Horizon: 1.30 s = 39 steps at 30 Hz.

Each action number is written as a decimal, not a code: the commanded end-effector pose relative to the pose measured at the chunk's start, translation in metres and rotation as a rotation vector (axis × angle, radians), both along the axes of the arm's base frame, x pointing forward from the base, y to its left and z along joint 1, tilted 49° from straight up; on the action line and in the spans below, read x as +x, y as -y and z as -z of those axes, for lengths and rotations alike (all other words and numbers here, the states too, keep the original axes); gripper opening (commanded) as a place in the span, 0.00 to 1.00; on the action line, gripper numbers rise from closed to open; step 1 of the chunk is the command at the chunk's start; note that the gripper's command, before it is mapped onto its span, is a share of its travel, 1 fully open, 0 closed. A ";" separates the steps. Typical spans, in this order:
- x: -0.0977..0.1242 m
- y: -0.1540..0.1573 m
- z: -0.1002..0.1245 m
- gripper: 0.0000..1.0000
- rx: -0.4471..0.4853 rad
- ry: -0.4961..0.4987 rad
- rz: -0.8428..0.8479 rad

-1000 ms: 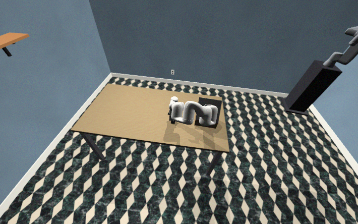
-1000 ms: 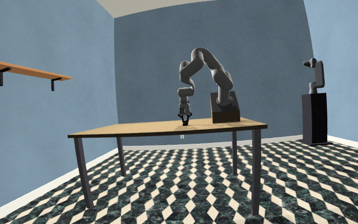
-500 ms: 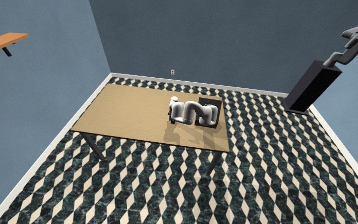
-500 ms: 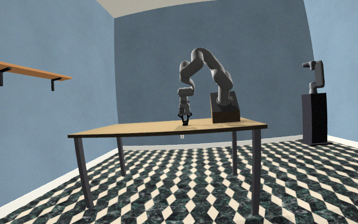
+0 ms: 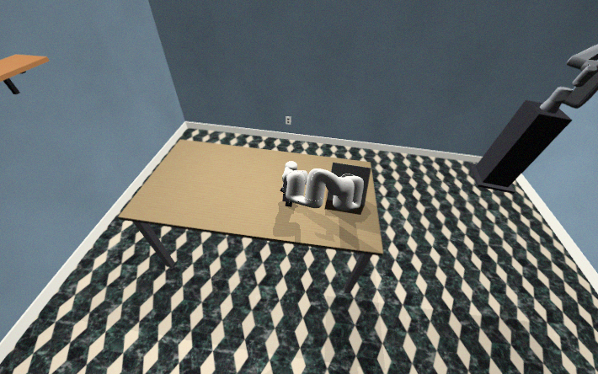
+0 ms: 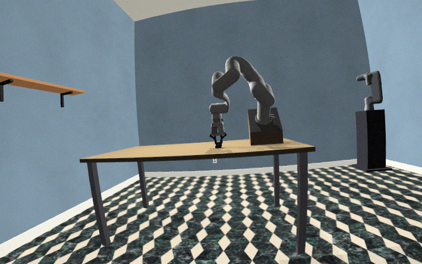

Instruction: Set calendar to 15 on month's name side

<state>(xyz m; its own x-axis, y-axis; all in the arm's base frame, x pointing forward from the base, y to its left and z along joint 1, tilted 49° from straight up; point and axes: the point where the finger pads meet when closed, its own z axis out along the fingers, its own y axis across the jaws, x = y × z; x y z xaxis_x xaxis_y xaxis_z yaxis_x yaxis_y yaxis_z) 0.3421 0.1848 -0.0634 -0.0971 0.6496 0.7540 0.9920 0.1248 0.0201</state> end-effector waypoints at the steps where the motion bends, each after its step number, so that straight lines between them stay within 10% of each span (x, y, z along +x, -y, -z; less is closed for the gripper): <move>1: 0.001 0.001 0.000 0.29 0.000 0.002 0.001; 28: 0.001 0.001 0.000 0.29 0.000 0.002 0.001; 39: 0.001 0.001 0.000 0.45 0.000 0.002 0.001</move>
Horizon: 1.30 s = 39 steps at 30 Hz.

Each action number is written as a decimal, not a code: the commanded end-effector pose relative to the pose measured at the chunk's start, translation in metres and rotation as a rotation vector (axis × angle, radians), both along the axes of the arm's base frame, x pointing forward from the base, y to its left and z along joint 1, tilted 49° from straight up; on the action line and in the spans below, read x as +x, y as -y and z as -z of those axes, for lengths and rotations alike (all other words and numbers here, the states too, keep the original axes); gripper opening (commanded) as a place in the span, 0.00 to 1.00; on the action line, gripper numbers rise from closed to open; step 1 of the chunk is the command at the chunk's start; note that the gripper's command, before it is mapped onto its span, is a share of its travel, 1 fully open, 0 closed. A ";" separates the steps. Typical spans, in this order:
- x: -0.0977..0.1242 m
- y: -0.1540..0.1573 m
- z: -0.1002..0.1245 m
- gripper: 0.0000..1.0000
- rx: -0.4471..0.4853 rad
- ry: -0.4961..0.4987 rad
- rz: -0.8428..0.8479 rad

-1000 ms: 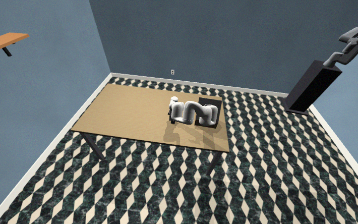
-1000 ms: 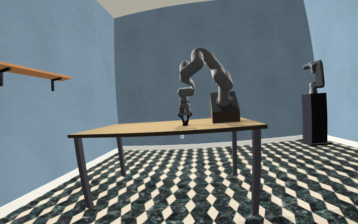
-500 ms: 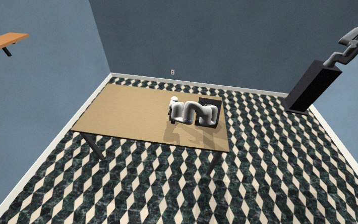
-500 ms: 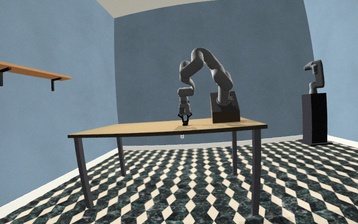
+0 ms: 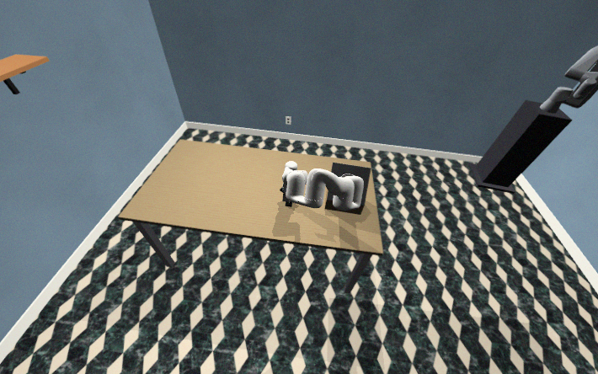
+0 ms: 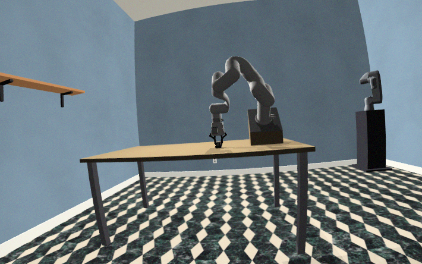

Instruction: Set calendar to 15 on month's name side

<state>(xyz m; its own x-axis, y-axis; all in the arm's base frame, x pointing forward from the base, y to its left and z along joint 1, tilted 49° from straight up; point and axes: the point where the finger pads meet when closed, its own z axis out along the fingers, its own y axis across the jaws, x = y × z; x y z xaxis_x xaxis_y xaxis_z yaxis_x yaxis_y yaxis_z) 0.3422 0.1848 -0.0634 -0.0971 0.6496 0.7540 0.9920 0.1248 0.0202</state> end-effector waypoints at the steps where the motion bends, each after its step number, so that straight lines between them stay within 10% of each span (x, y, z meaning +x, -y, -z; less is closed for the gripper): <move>1: 0.001 0.001 0.000 0.45 0.000 0.002 0.001; 23: 0.002 0.012 -0.010 0.49 0.000 0.002 0.001; 39: 0.008 0.064 -0.056 0.49 0.000 0.002 0.001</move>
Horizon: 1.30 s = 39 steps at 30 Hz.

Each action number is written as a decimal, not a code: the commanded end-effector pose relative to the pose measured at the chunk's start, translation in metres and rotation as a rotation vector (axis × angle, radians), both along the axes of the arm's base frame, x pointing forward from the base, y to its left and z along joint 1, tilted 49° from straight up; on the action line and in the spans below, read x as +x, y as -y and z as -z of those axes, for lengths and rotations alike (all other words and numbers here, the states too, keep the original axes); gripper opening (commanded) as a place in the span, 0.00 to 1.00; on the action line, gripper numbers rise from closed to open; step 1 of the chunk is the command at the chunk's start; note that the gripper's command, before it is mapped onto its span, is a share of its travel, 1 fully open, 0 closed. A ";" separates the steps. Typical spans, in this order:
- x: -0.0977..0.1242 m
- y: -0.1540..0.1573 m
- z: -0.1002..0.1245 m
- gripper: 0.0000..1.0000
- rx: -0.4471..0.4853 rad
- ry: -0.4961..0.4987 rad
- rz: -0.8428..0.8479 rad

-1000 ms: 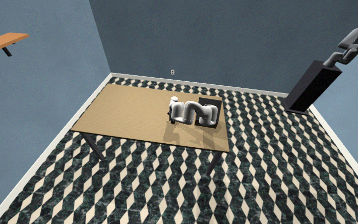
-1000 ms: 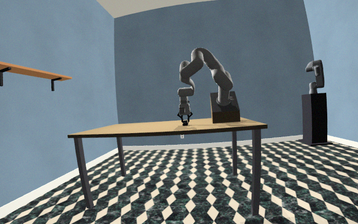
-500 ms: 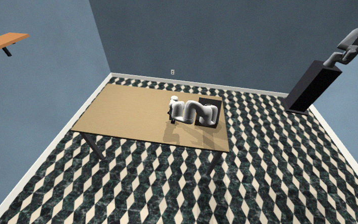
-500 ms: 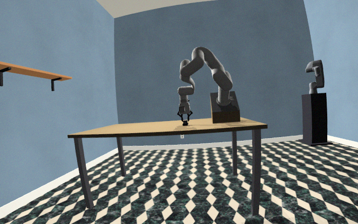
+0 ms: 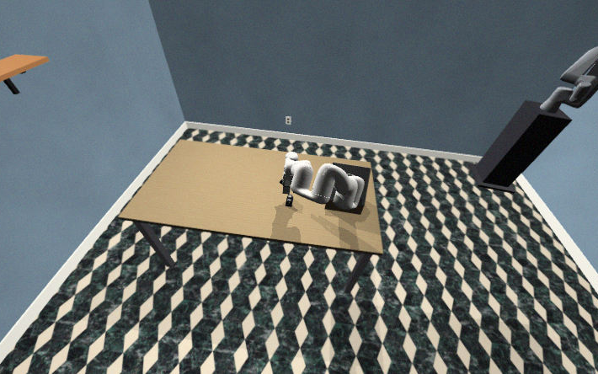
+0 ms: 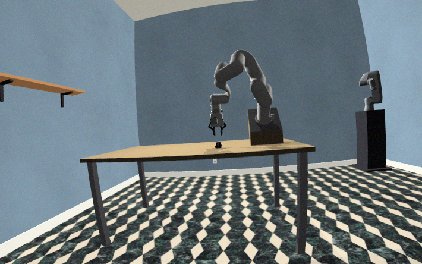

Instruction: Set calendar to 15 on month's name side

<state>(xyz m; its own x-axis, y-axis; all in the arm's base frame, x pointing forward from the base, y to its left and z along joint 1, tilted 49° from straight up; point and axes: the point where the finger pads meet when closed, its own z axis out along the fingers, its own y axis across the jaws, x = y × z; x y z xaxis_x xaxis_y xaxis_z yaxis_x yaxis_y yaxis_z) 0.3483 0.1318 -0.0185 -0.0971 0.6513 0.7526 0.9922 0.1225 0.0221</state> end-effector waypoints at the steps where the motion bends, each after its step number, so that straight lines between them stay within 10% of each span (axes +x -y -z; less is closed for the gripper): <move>1: 0.002 0.011 -0.011 0.49 0.002 0.000 -0.001; 7: 0.002 0.015 -0.015 0.49 0.002 0.000 -0.001; 8: 0.002 0.015 -0.015 1.00 0.002 0.000 -0.001; 39: 0.003 0.025 -0.023 1.00 0.002 0.000 -0.001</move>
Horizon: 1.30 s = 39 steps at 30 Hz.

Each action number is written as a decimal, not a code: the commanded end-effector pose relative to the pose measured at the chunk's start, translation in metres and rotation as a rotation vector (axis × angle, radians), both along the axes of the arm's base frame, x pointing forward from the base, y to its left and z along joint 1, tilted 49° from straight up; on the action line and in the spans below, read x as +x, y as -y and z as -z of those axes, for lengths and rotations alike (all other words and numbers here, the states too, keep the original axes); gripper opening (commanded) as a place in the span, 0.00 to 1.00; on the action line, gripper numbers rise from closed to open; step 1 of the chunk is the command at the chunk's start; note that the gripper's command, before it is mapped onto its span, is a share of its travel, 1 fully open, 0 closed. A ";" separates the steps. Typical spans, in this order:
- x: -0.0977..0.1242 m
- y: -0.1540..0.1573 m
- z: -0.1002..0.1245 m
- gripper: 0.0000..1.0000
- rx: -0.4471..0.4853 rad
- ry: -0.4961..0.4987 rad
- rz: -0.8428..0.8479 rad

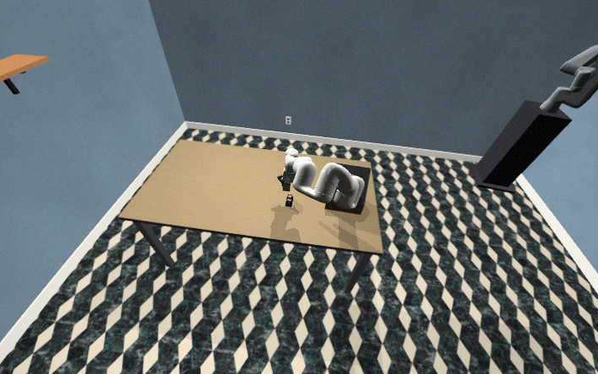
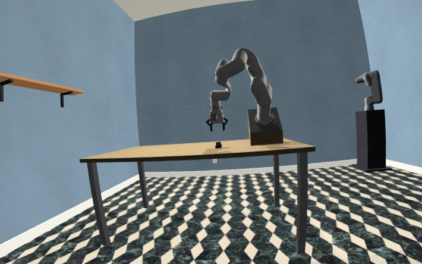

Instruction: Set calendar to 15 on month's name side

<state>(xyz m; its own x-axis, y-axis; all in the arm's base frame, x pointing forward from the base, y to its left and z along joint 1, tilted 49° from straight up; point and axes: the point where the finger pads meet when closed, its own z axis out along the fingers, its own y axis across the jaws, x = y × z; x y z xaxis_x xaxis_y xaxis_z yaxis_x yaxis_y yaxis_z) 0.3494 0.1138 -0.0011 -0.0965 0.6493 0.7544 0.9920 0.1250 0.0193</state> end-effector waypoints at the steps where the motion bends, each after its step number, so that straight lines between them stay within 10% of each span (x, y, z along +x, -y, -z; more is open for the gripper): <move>1: 0.002 0.010 -0.008 1.00 -0.001 0.003 0.002; 39: 0.006 0.049 -0.043 1.00 -0.001 0.003 0.002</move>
